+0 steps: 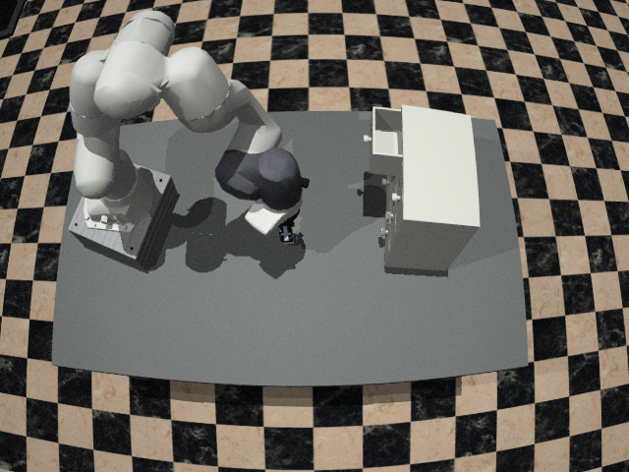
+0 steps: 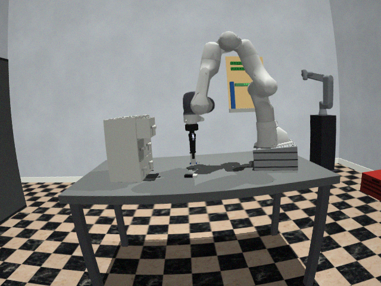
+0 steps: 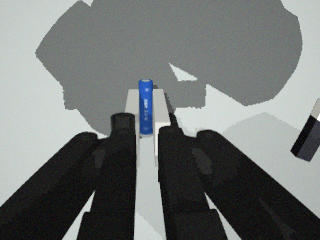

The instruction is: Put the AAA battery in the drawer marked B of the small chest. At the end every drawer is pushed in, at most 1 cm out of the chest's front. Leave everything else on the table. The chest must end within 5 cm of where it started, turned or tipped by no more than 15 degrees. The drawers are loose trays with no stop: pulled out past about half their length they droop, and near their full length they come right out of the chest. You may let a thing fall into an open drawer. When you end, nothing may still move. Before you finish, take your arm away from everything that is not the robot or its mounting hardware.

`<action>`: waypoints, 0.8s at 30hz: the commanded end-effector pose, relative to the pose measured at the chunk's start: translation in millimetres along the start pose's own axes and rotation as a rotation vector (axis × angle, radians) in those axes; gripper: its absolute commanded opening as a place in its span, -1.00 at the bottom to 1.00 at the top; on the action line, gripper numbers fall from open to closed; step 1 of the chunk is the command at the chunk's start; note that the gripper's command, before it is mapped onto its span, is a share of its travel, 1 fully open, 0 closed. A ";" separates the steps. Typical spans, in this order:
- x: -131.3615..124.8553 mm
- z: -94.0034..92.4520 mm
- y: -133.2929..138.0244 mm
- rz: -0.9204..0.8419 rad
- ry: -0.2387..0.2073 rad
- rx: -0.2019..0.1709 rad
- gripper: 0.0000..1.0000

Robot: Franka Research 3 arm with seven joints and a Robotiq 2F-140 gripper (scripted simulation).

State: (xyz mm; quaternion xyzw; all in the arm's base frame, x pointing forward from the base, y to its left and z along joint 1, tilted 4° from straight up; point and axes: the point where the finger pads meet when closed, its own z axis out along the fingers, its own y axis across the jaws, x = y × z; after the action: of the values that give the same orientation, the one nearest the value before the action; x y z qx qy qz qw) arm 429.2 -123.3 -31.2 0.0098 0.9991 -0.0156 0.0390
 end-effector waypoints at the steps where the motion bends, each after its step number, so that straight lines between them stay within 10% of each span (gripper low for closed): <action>1: 2.8 -15.4 2.1 0.014 0.014 -0.002 -0.94; 24: 2.0 -73.9 2.0 0.014 0.014 -0.003 -0.94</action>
State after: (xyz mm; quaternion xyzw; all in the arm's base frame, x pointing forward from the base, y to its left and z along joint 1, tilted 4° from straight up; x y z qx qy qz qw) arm 428.1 -120.3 43.1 -0.0046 0.9990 -0.0133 0.0428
